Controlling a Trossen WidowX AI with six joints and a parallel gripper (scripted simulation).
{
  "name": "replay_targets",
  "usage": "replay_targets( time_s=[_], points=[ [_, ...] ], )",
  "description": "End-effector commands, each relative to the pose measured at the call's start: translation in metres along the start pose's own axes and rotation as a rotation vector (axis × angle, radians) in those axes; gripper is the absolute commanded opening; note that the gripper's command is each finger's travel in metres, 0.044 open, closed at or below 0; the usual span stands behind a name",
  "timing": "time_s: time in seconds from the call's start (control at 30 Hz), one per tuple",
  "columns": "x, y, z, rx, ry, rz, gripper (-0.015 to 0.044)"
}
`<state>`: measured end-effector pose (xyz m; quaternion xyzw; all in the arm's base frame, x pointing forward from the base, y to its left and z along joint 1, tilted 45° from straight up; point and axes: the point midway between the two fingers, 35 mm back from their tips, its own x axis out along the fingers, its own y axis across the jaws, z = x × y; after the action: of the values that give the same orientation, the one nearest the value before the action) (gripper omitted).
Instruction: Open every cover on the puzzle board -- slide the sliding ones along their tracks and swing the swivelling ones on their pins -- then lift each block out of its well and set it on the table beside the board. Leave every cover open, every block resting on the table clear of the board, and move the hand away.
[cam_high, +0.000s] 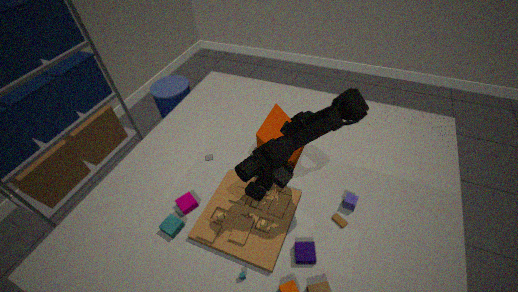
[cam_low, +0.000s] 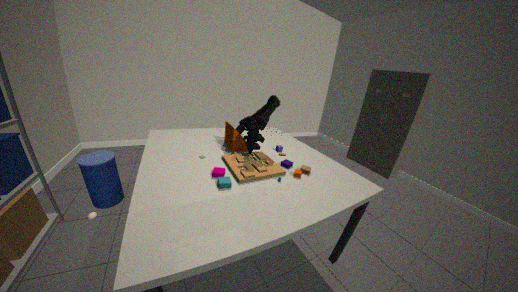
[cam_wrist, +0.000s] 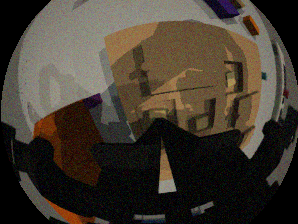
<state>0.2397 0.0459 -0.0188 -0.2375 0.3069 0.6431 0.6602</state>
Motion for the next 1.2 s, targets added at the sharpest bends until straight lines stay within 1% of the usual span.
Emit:
replay_targets(
  time_s=[0.0, 0.73, 1.17],
  points=[
    [0.004, 0.001, 0.0, 0.004, -0.001, 0.004, 0.0],
    [0.01, 0.001, -0.006, -0.003, 0.0, 0.005, 0.0],
    [-0.002, 0.001, -0.003, -0.002, 0.001, 0.004, 0.0]
  ],
)
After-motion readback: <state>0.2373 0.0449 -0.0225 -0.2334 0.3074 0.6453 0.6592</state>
